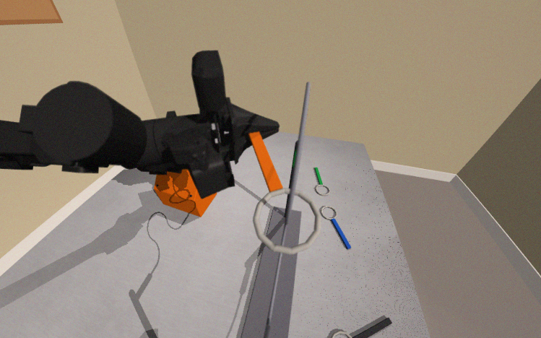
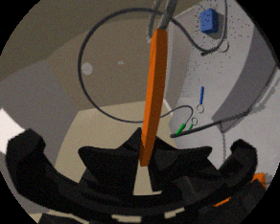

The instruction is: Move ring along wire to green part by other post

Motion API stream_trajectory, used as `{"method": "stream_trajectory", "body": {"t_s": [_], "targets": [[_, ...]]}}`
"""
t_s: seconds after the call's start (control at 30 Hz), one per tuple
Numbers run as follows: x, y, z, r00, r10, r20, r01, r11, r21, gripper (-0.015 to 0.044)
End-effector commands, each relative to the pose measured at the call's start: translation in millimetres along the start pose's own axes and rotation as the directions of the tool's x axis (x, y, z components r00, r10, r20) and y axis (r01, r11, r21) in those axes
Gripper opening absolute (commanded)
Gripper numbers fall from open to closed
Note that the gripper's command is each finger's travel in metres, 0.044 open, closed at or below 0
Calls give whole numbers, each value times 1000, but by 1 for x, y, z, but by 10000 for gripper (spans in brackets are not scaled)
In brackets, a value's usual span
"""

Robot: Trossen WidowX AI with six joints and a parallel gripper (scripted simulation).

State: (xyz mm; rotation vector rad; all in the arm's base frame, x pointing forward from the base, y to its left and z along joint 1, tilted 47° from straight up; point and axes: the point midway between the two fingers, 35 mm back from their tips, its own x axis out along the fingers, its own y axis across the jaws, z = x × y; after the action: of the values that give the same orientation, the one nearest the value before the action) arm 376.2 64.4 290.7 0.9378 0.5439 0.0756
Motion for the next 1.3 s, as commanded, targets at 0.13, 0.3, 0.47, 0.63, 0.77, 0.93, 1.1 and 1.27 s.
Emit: {"method": "stream_trajectory", "body": {"t_s": [0.13, 0.3, 0.47, 0.63, 0.77, 0.93, 1.1, 1.27], "targets": [[0, -2, 1, 999, -43, 15, 44, 995, -85, -150], [0, -4, 1, 997, -72, 24, 75, 988, -139, -150], [0, -7, 2, 994, -101, 36, 106, 976, -191, -150], [1, -9, 2, 990, -129, 49, 137, 960, -243, -150], [1, -11, 3, 987, -151, 60, 161, 945, -283, -150], [1, -13, 3, 981, -177, 75, 192, 923, -332, -150], [0, -15, 4, 975, -202, 92, 222, 898, -380, -150], [0, -17, 5, 968, -226, 111, 251, 869, -427, -150]]}}
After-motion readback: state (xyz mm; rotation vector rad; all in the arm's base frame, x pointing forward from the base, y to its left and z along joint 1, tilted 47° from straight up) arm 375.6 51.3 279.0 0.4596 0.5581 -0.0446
